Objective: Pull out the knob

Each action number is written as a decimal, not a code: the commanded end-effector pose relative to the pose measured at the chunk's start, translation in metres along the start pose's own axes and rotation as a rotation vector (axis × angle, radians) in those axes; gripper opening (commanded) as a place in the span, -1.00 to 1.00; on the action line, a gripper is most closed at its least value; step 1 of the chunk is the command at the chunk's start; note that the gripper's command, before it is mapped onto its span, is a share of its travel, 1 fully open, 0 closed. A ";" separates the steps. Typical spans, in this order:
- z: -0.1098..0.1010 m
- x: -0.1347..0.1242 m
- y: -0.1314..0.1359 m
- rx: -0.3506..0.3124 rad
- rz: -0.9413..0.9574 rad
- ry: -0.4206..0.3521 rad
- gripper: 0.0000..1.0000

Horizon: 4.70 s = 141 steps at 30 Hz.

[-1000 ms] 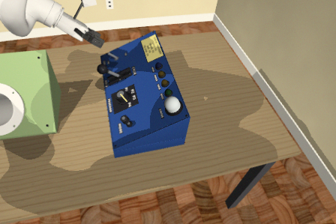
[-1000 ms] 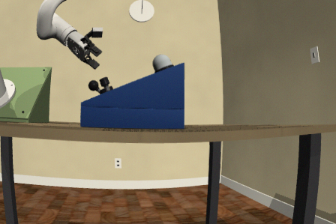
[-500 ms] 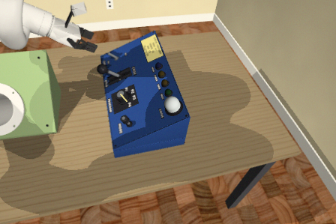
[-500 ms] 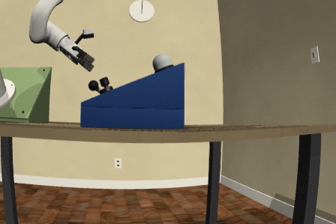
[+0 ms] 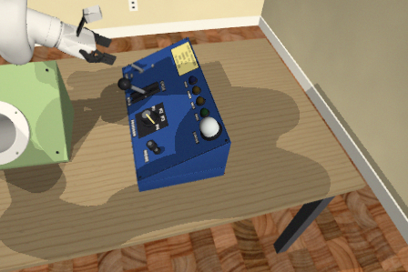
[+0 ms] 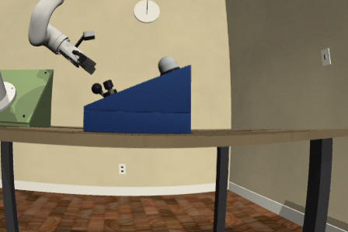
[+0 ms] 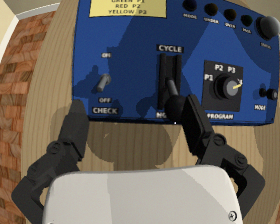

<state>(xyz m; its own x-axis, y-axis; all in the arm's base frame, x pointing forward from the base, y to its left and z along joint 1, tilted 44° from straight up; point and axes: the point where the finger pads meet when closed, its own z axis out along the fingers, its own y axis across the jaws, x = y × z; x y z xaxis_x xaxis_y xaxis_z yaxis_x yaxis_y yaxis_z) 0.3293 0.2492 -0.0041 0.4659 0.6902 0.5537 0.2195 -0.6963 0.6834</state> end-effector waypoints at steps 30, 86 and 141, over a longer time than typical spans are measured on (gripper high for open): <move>0.000 0.001 0.000 0.001 0.001 0.001 1.00; -0.019 -0.011 0.237 -0.005 0.001 0.001 1.00; -0.019 -0.011 0.237 -0.005 0.001 0.001 1.00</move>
<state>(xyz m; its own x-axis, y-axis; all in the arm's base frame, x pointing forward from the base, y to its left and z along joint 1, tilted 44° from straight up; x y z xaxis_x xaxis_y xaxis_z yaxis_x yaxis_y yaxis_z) 0.3596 0.0796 0.1605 0.4659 0.6901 0.5537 0.2151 -0.6954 0.6857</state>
